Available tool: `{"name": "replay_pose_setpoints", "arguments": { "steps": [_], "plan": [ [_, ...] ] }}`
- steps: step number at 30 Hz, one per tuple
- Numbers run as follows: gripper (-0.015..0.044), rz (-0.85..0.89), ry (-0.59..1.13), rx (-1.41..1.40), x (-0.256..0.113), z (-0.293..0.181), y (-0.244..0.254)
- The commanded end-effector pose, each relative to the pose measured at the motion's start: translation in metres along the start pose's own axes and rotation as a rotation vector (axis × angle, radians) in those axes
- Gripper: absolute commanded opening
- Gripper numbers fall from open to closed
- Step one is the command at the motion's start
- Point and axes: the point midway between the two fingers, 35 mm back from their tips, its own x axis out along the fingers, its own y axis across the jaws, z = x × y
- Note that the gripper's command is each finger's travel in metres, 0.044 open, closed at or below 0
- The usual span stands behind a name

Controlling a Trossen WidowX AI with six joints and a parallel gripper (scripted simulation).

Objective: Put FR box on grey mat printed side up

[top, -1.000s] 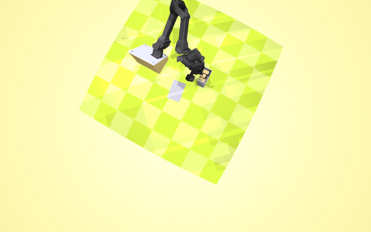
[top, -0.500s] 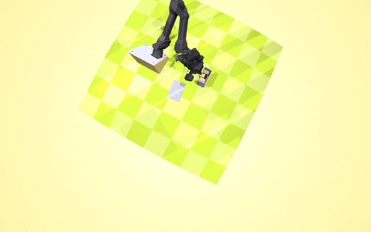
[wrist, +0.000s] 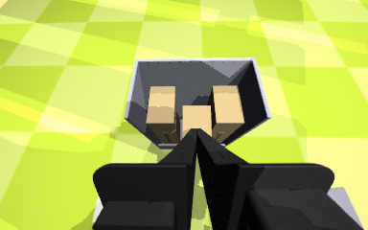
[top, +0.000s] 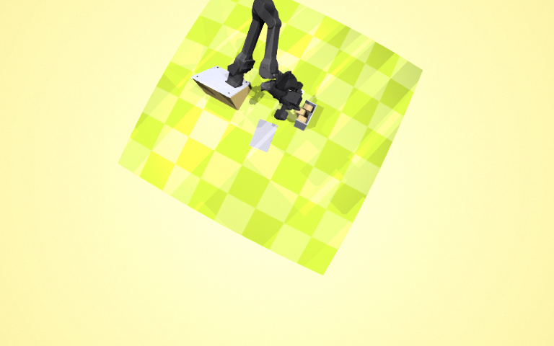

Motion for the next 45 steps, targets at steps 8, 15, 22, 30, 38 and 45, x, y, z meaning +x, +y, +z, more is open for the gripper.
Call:
{"name": "replay_pose_setpoints", "arguments": {
  "steps": [8,15,22,30,38,45],
  "plan": [
    [0.0000,0.004,0.012,0.003,-0.002,-0.010,0.000],
    [0.0000,0.004,0.012,0.003,-0.004,-0.014,0.000],
    [0.0000,0.004,0.012,0.003,-0.005,-0.017,0.000],
    [0.0000,0.004,0.012,0.004,-0.005,-0.020,0.000],
    [0.0000,0.004,0.012,0.004,-0.005,-0.020,0.000],
    [0.0000,0.004,0.012,0.004,-0.005,-0.020,0.000]
  ]
}}
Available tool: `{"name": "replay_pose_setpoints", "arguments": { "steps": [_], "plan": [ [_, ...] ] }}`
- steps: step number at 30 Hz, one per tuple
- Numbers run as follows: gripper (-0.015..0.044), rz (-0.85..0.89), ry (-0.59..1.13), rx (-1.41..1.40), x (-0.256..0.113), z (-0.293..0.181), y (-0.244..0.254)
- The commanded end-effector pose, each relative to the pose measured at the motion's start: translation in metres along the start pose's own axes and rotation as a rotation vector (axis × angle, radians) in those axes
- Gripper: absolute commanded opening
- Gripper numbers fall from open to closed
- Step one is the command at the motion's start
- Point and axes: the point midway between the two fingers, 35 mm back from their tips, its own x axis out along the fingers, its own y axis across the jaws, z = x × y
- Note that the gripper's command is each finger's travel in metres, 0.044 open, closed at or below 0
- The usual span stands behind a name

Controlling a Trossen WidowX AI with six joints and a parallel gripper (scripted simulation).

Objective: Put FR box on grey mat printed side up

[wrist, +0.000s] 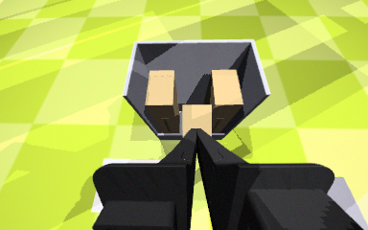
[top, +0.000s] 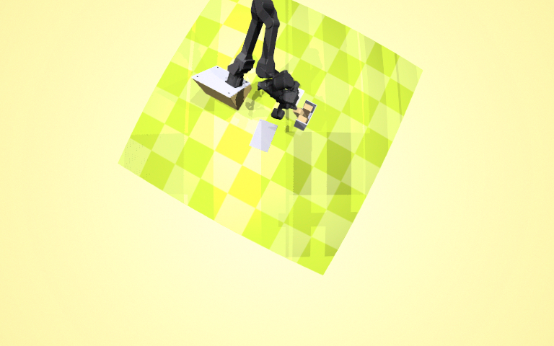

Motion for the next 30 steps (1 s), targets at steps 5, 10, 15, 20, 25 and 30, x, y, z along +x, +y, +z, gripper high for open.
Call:
{"name": "replay_pose_setpoints", "arguments": {
  "steps": [5,10,15,20,25,30],
  "plan": [
    [0.0000,0.006,0.015,0.002,0.001,-0.005,0.001],
    [0.0000,0.006,0.015,0.002,0.000,-0.004,0.001],
    [0.0000,0.005,0.015,0.002,-0.008,0.004,0.001],
    [0.0000,0.005,0.015,0.002,-0.012,0.000,0.001],
    [0.0000,0.005,0.015,0.002,-0.022,-0.010,0.001],
    [0.0000,0.005,0.015,0.002,-0.022,-0.010,0.001]
  ]
}}
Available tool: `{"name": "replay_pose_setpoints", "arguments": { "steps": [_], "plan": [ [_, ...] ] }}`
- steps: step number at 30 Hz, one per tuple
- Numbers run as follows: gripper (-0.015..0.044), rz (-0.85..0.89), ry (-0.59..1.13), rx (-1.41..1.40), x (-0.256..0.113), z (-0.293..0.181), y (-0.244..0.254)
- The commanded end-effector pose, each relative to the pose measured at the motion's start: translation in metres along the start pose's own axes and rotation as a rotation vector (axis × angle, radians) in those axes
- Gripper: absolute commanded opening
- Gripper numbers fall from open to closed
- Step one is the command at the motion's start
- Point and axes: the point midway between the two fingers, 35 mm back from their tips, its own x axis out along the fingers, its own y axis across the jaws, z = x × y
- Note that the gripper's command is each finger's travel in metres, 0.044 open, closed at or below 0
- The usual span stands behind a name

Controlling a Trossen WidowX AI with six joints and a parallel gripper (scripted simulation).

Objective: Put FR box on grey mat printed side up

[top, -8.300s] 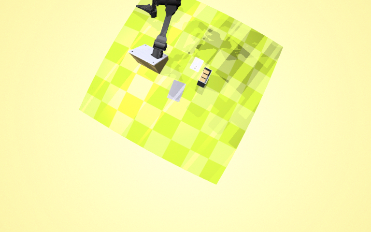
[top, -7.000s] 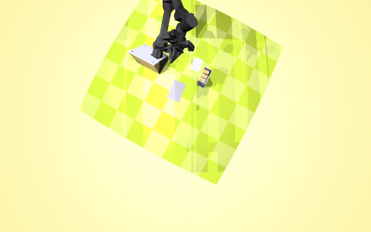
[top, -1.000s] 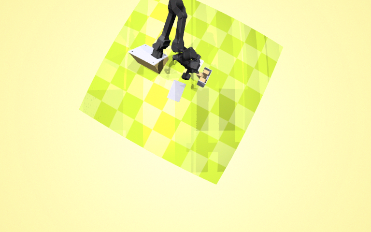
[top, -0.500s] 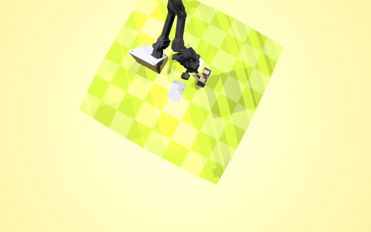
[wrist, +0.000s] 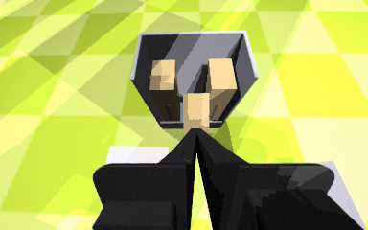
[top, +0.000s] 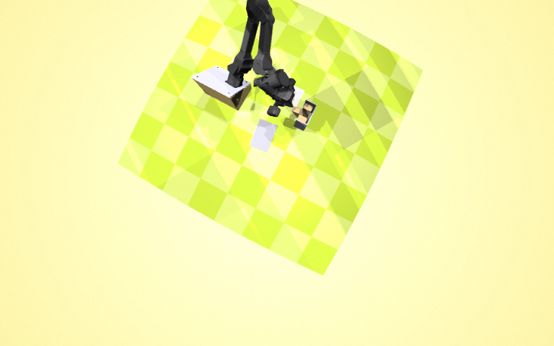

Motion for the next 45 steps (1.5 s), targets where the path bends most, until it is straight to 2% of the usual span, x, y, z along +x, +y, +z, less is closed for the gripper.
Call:
{"name": "replay_pose_setpoints", "arguments": {
  "steps": [1,15,24,45],
  "plan": [
    [0.0000,0.000,0.000,0.000,0.000,0.000,0.000],
    [0.0000,0.000,0.000,0.000,0.000,0.000,0.000],
    [0.0236,-0.008,0.034,-0.173,0.001,0.003,-0.003],
    [0.0236,0.021,0.126,-0.655,0.001,0.012,-0.007]
  ]
}}
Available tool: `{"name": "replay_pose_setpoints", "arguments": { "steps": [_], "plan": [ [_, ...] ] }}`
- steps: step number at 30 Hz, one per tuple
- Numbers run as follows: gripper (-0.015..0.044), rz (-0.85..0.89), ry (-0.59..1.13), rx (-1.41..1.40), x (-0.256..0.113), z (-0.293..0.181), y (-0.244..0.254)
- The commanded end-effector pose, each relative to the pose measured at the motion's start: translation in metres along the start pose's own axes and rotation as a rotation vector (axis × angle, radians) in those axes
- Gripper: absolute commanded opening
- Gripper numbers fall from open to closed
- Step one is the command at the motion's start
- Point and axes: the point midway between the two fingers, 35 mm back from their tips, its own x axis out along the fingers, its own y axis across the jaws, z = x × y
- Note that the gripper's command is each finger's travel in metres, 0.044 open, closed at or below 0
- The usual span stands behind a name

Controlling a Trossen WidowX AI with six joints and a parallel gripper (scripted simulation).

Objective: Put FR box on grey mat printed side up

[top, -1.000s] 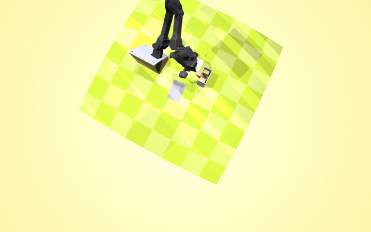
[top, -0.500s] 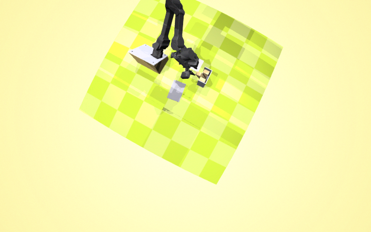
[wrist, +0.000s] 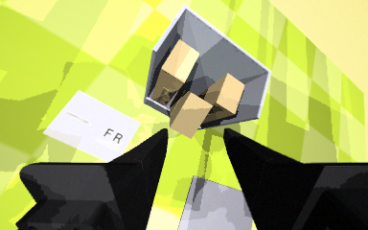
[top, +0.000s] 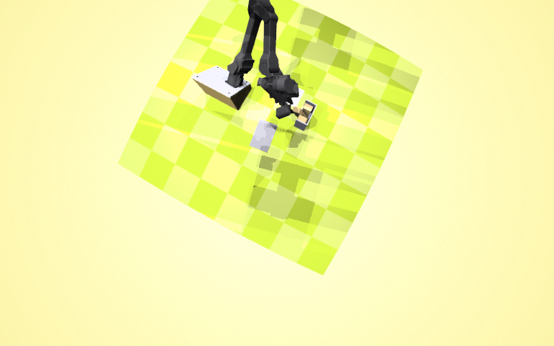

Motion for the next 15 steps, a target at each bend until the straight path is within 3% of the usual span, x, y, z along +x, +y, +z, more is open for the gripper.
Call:
{"name": "replay_pose_setpoints", "arguments": {
  "steps": [1,15],
  "plan": [
    [0.0236,0.017,0.017,-0.104,0.0000,0.0006,-0.0011],
    [0.0236,0.064,0.055,-0.424,-0.0029,0.0051,-0.0042]
  ]
}}
